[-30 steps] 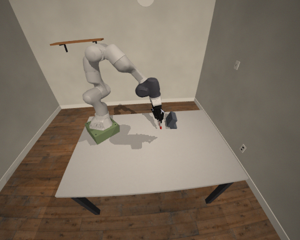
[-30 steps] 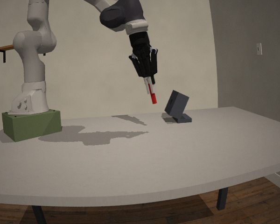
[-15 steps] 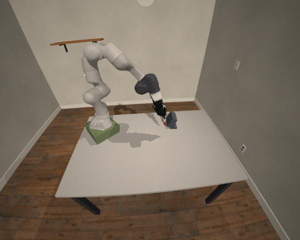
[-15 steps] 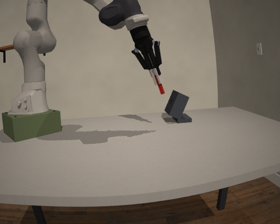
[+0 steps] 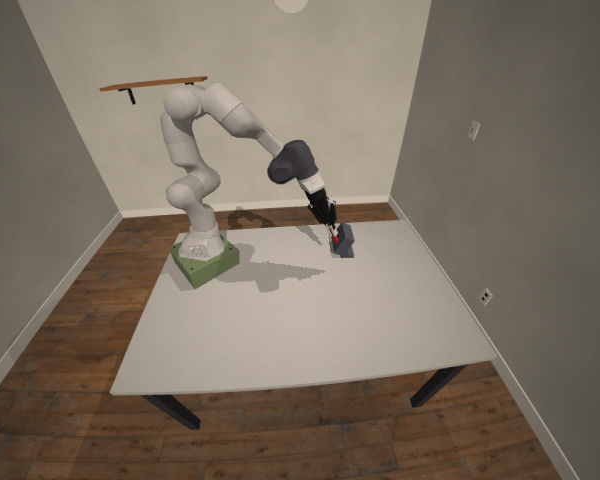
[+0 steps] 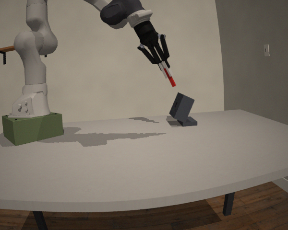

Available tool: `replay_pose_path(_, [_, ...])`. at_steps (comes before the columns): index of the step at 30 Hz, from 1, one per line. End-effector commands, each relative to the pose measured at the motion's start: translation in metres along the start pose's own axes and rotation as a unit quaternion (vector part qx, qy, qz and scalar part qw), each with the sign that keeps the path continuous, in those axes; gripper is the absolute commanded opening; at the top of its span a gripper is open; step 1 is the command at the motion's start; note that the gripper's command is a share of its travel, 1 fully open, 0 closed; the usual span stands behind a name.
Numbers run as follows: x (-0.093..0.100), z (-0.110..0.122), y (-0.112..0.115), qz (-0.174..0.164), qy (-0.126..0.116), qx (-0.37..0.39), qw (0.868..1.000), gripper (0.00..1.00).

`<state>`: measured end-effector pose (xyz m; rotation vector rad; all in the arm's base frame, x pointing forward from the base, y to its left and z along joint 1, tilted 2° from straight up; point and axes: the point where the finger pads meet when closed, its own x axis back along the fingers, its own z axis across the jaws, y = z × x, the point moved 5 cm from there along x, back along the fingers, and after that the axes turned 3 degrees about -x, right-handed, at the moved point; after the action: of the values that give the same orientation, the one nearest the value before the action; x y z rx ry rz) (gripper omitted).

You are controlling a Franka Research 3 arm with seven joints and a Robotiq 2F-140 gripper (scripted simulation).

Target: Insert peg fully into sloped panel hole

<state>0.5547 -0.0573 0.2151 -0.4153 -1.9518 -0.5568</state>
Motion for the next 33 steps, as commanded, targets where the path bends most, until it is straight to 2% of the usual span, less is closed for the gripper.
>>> replay_pose_path(1, [0.004, -0.005, 0.006, -0.008, -0.014, 0.016, 1.000, 0.00])
replay_pose_path(16, [0.032, -0.020, 0.033, -0.026, -0.073, 0.062, 0.995, 0.00])
replay_pose_path(18, [0.032, -0.020, 0.033, -0.026, -0.073, 0.062, 0.995, 0.00])
replay_pose_path(33, [0.060, -0.032, 0.056, -0.036, -0.131, 0.104, 0.985, 0.00])
